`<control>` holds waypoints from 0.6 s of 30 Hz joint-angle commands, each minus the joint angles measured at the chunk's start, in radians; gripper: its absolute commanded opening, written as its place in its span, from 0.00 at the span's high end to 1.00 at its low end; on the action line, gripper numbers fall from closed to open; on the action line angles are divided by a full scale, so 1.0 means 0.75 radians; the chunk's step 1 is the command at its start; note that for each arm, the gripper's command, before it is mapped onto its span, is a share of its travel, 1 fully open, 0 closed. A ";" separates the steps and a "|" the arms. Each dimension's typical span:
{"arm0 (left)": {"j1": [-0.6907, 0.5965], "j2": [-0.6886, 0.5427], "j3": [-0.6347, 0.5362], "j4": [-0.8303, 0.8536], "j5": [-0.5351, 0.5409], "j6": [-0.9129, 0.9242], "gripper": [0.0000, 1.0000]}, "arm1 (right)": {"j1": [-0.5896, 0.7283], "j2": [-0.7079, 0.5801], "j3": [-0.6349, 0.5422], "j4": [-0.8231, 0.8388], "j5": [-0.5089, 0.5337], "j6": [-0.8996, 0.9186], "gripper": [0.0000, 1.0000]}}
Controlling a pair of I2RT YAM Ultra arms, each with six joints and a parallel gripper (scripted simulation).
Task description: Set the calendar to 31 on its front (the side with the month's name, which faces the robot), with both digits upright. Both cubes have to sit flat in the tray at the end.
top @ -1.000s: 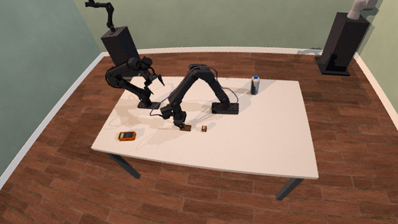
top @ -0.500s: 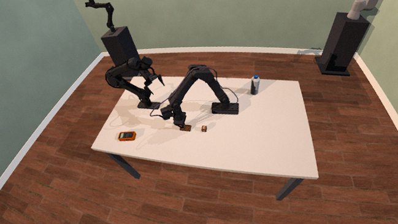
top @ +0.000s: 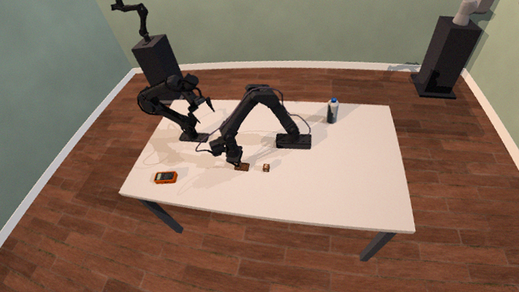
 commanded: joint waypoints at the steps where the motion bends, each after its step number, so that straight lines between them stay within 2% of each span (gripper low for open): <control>1: -0.006 -0.017 -0.016 0.016 -0.008 0.000 0.89 | 0.017 0.019 0.047 -0.003 0.020 0.008 0.00; 2: -0.006 -0.028 0.003 -0.020 -0.008 0.000 0.77 | 0.017 0.019 0.047 -0.003 0.020 0.008 0.00; 3: -0.007 -0.033 0.014 -0.030 -0.008 0.000 0.74 | 0.017 0.019 0.047 -0.003 0.020 0.008 0.00; 11: -0.008 -0.127 0.142 -0.238 -0.007 -0.001 0.74 | 0.017 0.019 0.047 -0.003 0.020 0.008 0.00; 17: -0.012 -0.125 0.146 -0.229 -0.019 -0.025 0.74 | 0.016 0.019 0.047 -0.020 0.020 -0.004 0.00; 18: -0.015 -0.128 0.140 -0.222 -0.018 -0.034 0.74 | 0.009 0.019 0.046 -0.023 -0.015 -0.027 0.00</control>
